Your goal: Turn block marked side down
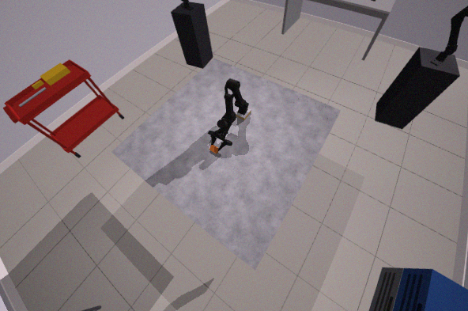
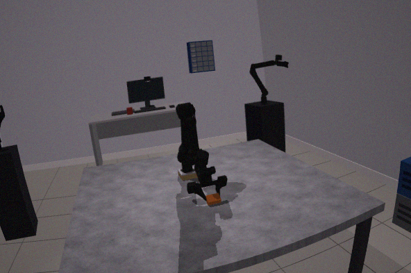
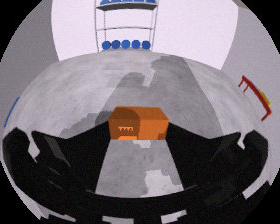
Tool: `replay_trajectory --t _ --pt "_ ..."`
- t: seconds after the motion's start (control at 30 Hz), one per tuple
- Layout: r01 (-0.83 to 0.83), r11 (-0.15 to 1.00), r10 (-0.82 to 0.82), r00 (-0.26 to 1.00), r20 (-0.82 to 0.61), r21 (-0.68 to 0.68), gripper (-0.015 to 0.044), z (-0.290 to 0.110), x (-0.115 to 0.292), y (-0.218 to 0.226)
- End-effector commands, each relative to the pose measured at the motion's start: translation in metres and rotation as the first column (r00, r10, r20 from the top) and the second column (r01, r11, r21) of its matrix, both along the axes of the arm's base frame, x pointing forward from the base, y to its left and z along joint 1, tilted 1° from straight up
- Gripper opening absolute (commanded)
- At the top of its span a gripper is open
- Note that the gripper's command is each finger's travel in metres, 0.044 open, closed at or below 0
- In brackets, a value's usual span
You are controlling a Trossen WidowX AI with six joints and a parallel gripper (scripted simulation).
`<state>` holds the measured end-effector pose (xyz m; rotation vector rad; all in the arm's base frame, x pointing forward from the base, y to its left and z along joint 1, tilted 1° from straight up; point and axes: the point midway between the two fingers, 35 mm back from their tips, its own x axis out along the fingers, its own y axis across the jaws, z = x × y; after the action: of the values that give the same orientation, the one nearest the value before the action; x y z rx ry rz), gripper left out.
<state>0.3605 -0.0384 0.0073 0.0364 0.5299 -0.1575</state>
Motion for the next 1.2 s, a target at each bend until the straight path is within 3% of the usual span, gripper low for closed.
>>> replay_trajectory --t 0.0,0.37,1.03,1.17 --pt "0.000 1.000 0.001 1.000 0.019 -0.012 0.0000 -0.010 -0.012 0.001" --pt "0.003 1.000 0.002 0.989 0.148 -0.031 0.0000 -0.002 -0.028 0.002" --pt "0.003 0.999 0.002 0.986 0.164 -0.034 0.0000 0.002 -0.028 0.002" --pt "0.003 0.999 0.002 0.986 0.164 -0.034 0.0105 0.002 -0.028 0.002"
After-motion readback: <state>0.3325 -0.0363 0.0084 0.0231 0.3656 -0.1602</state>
